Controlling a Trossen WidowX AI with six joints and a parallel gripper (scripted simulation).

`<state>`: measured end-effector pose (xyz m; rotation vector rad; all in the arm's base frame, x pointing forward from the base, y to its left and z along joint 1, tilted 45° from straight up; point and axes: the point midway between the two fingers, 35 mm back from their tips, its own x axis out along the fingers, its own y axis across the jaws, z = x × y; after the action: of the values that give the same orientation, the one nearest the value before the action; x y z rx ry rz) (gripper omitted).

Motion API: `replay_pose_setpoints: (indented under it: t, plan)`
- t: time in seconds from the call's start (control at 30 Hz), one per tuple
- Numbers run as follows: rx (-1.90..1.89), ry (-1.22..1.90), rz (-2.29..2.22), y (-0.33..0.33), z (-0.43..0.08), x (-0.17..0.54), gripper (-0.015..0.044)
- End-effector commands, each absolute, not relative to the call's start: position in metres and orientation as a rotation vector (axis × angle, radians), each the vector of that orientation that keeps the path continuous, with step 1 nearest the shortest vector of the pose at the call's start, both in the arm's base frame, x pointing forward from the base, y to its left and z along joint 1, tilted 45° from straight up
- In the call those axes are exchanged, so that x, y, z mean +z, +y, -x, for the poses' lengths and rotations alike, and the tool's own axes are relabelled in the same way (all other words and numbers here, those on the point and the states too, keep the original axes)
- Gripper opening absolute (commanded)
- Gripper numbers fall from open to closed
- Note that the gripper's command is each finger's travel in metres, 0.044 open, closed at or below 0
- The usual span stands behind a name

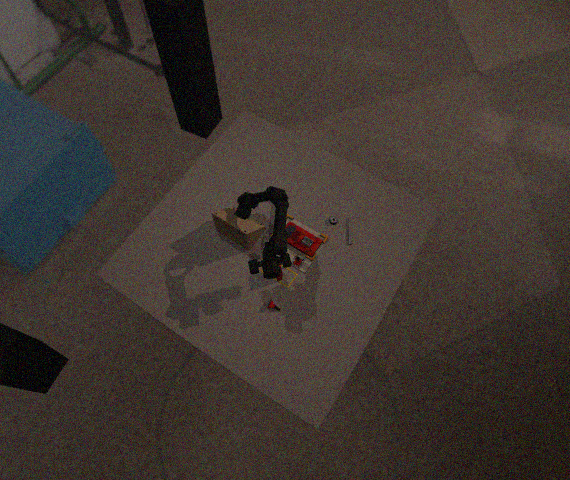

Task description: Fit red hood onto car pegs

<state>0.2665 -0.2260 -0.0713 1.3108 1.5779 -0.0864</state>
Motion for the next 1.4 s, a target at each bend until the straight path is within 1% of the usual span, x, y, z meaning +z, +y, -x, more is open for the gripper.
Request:
replay_pose_setpoints:
  t: [0.0,1.37]
  plan:
    - [-0.084,1.579,-1.318,-0.213,-0.269,-0.082,0.0]
    - [-0.084,1.578,-1.318,-0.194,-0.301,-0.066,0.0]
